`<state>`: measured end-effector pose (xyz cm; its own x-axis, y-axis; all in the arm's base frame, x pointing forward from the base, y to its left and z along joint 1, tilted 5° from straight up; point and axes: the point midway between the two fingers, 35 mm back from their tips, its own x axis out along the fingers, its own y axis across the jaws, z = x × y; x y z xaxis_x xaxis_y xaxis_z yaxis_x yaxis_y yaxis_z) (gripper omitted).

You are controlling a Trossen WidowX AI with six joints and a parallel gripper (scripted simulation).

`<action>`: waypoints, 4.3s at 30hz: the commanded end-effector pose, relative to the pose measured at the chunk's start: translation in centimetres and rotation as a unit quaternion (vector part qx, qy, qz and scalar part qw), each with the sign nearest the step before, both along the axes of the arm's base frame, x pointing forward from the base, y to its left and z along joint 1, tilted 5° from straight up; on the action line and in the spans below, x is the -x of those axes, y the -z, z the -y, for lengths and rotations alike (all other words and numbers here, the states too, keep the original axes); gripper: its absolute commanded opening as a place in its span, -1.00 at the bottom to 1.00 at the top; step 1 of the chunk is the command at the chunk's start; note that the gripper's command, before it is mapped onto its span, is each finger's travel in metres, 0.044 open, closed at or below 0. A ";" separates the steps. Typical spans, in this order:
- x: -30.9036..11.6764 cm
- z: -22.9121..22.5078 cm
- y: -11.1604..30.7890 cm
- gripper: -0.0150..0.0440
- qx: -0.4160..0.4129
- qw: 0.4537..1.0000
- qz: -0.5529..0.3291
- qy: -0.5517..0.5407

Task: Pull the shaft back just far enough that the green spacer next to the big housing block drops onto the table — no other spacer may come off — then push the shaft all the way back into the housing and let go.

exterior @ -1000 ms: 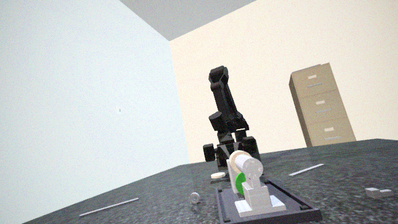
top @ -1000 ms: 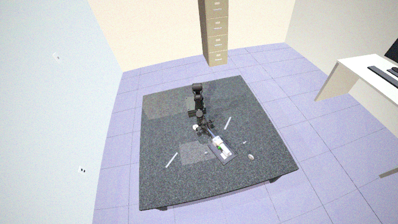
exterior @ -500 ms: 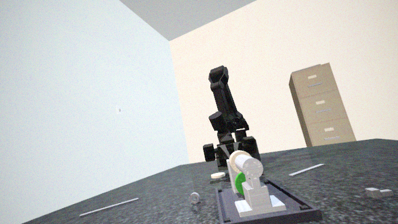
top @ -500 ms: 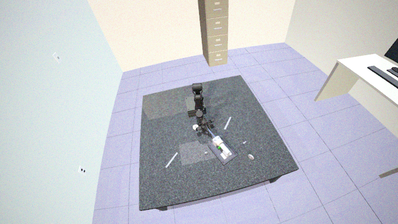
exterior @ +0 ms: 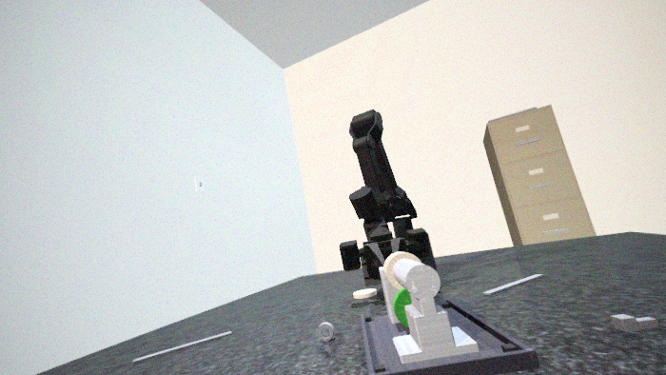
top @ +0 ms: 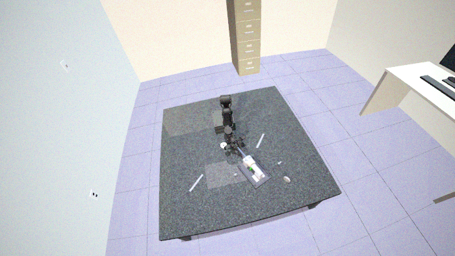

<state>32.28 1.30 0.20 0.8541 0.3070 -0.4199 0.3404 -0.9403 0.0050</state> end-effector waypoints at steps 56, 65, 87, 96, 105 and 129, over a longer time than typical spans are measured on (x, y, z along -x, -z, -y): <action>-1.2 -0.4 -0.1 -0.49 0.000 1.000 -0.001 0.001; -1.5 -0.6 -0.3 -0.49 0.000 1.000 0.003 -0.001; -1.3 -0.5 -0.3 -0.49 0.000 1.000 0.002 -0.001; -1.2 -0.5 -0.2 -0.49 0.000 1.000 0.002 -0.001; -1.2 -0.4 -0.2 -0.49 0.000 1.000 0.002 -0.001; -1.3 -0.5 -0.2 -0.49 0.000 1.000 0.002 -0.001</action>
<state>33.45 1.71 0.36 0.8555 0.3058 -0.4178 0.3391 -0.9407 0.0059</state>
